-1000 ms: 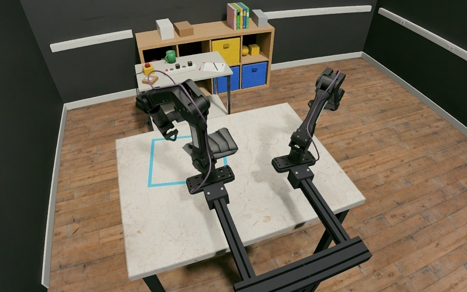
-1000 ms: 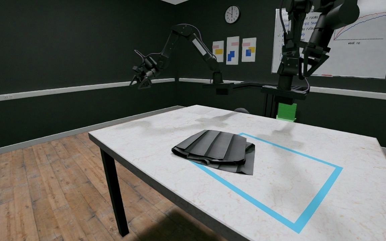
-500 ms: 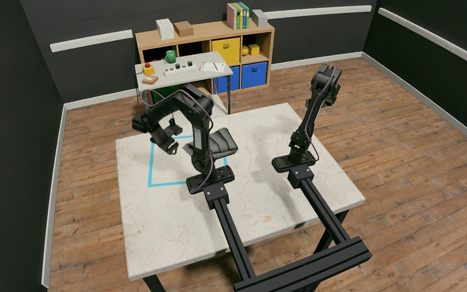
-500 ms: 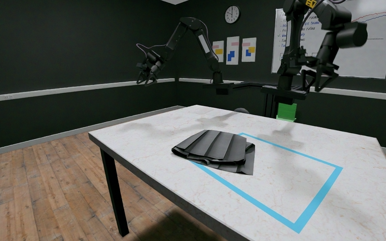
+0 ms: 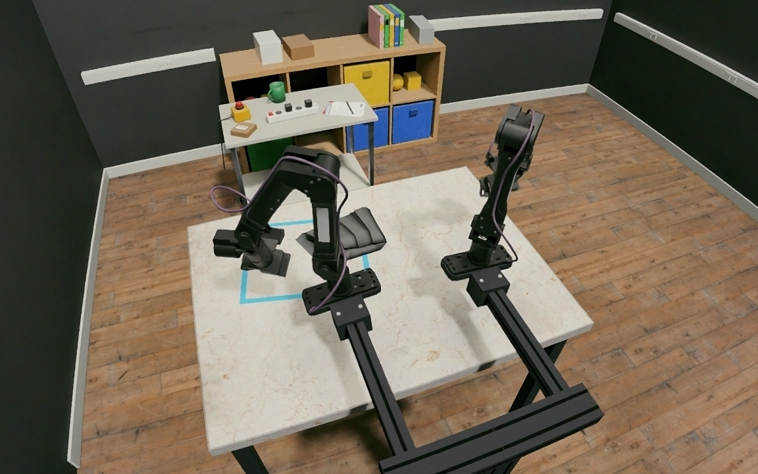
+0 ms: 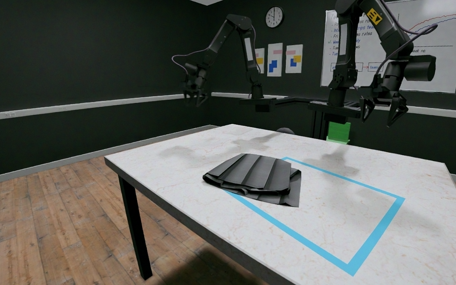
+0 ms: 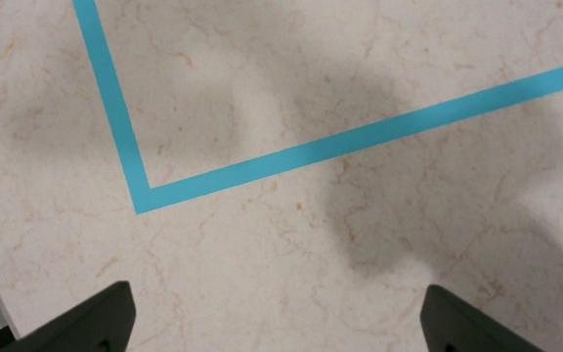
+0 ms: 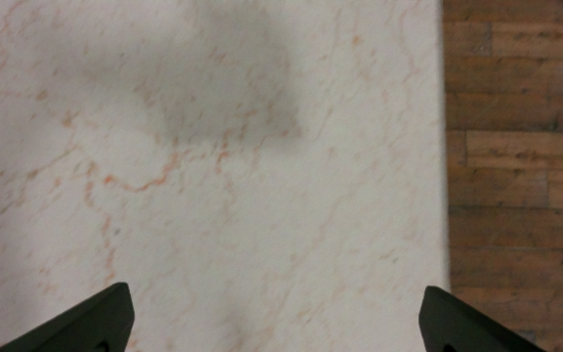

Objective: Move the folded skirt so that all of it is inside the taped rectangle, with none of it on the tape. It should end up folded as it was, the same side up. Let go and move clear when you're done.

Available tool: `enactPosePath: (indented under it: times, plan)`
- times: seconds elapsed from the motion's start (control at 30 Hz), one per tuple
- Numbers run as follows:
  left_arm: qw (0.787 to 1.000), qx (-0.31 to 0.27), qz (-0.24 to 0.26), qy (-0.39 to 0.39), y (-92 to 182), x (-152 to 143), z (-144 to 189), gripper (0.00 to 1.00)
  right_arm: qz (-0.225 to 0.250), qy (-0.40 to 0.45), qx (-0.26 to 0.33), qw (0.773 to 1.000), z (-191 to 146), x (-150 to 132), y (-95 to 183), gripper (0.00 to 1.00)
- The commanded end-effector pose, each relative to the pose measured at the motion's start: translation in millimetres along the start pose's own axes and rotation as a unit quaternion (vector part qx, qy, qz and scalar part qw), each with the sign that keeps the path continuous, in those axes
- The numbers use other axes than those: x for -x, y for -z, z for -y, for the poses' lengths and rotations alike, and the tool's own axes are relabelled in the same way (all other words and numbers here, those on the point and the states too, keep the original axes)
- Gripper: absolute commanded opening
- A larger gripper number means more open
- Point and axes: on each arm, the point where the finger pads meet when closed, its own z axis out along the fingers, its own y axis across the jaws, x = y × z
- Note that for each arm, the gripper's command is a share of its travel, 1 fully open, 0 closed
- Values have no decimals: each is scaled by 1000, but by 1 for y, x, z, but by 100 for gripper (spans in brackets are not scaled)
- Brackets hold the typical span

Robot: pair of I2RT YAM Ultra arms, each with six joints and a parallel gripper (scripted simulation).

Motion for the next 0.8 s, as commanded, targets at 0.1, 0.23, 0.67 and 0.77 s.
enactPosePath:
  times: [0.1, 0.23, 0.67, 0.77]
  plan:
    - [989, 68, 34, 128, 0, 11, -9, 90, 10, 6, -15, 1000, -40, -17, 20, 90]
    - [979, 84, 40, 181, -1, 12, -9, 90, 10, 6, -14, 1000, -60, -31, 26, 90]
    - [969, 95, 40, 225, 1, 9, -13, 90, 8, 3, -10, 1000, -121, -70, 44, 90]
    - [969, 95, 40, 225, 1, 9, -13, 90, 8, 3, -10, 1000, -121, -70, 44, 90]
